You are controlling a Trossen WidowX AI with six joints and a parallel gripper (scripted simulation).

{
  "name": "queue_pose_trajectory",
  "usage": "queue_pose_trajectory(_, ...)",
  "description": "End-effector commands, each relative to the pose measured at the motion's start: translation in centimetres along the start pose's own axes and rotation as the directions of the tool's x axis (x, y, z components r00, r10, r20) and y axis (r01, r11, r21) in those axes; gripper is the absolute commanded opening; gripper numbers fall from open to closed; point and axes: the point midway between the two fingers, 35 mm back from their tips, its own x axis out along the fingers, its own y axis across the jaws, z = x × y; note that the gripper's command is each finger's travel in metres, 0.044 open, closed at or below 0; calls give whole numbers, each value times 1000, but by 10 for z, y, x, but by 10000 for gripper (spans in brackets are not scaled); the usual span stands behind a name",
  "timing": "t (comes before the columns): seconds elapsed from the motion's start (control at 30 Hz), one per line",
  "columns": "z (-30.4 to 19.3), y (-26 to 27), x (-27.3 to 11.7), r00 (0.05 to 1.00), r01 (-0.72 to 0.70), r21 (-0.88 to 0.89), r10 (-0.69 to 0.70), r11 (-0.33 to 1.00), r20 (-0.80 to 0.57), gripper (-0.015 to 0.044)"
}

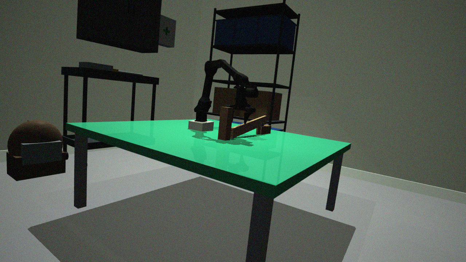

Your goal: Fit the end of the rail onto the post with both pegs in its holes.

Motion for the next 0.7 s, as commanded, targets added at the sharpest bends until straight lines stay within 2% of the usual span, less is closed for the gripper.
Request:
queue_pose_trajectory(0.0,0,1,8,1000,-9,-9,9,1000,-3,440)
queue_pose_trajectory(0.67,0,0,40,1000,-9,-6,9,1000,-4,440)
